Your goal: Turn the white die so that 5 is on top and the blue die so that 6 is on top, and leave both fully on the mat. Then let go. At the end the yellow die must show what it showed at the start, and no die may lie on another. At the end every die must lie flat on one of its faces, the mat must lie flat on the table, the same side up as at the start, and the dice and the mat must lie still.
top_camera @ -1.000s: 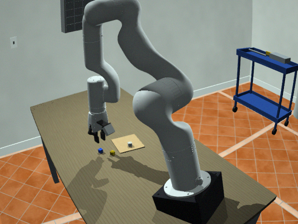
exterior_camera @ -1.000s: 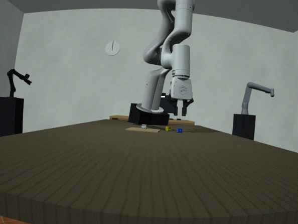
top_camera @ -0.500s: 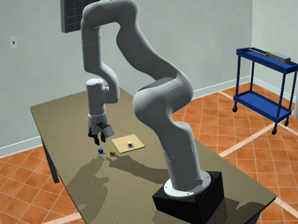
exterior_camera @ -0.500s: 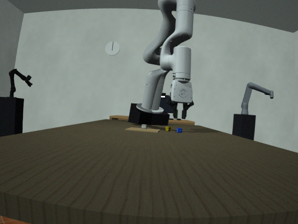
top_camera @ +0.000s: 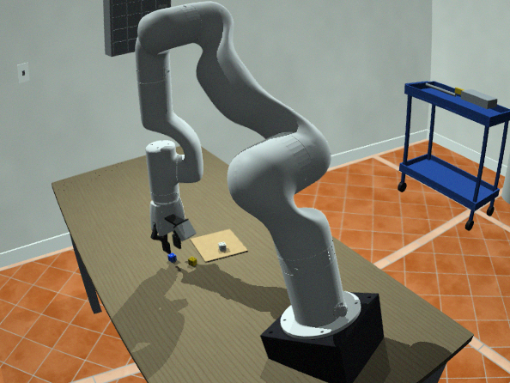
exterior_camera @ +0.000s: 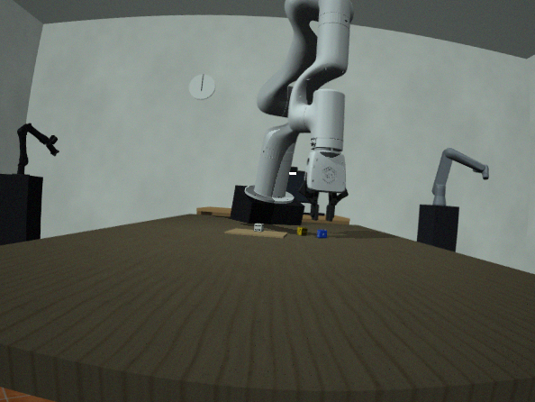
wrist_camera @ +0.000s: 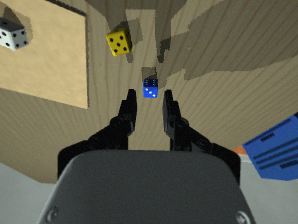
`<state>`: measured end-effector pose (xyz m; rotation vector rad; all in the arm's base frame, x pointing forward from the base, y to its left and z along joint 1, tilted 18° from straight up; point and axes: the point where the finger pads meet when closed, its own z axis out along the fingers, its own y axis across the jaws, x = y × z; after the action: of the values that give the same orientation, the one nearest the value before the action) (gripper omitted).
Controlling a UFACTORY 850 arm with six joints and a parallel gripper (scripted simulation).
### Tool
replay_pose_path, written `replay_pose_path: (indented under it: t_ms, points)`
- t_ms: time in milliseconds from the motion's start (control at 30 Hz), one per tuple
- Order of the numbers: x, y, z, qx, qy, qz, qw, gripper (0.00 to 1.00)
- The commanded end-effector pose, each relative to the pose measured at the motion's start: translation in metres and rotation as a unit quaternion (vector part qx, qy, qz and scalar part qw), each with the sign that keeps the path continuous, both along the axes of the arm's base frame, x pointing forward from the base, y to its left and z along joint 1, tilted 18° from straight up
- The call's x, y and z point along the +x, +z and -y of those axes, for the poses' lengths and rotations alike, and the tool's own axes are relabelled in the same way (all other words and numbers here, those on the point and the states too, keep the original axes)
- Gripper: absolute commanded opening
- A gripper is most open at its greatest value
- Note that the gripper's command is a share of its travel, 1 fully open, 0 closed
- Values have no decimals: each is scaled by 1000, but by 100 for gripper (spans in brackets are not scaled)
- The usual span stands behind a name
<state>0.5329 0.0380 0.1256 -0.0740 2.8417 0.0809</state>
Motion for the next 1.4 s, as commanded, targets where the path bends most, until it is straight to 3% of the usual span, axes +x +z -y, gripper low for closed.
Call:
replay_pose_path:
  t_ms: [0,1367]
  points:
    - [2,-5,0,1,0,3,1000,36]
    - [6,-16,-2,1,0,2,1000,36]
